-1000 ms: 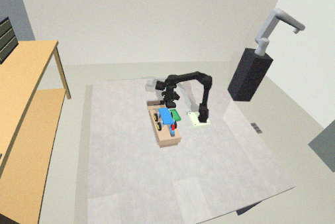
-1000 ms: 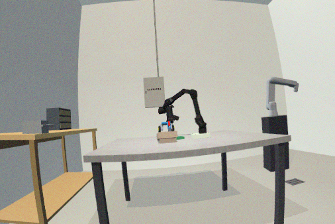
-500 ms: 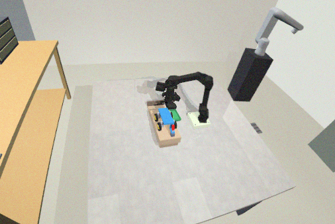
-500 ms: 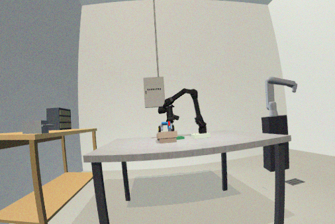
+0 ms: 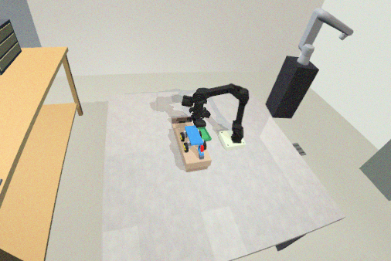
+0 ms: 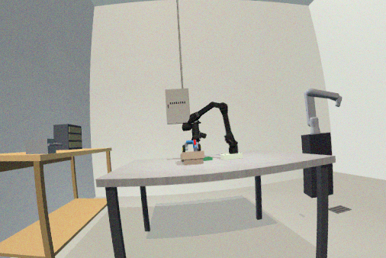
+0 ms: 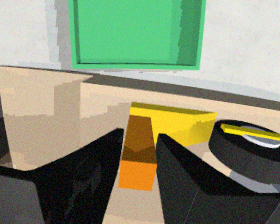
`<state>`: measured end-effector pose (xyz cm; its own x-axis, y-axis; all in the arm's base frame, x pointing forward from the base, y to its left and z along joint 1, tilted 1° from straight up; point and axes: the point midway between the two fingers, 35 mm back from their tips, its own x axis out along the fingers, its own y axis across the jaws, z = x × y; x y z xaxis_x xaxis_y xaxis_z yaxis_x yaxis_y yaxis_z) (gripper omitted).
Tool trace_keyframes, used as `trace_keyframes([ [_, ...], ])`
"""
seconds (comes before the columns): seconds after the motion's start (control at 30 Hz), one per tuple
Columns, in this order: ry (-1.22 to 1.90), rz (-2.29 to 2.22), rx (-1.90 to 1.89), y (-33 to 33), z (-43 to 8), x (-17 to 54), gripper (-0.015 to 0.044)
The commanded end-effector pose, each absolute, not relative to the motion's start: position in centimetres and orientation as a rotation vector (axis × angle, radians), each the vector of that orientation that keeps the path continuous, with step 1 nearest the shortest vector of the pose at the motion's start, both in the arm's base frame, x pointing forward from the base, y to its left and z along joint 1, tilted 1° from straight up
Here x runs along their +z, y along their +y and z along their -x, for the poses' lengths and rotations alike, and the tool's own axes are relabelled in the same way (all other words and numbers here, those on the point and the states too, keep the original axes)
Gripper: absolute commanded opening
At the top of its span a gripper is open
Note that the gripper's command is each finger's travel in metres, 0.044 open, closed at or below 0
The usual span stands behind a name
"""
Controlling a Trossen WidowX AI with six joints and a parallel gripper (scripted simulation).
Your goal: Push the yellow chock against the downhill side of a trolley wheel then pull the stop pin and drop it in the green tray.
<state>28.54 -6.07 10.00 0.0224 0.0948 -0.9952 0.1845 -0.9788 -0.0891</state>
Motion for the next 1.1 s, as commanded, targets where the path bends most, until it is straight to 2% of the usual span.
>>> trace_keyframes([
  [0.0,0.304,-2.198,-2.13,-6.1,-28.6,10.0,0.0184],
  [0.67,0.306,-2.2,-2.136,-6.7,-28.4,15.8,0.019],
  [0.8,0.296,-2.202,-2.137,-6.7,-28.5,15.0,0.0295],
  [0.93,0.348,-2.26,-1.993,-7.0,-29.4,16.4,0.019],
  [1.07,0.582,-2.138,-1.848,-3.8,-30.2,17.0,0.019],
])
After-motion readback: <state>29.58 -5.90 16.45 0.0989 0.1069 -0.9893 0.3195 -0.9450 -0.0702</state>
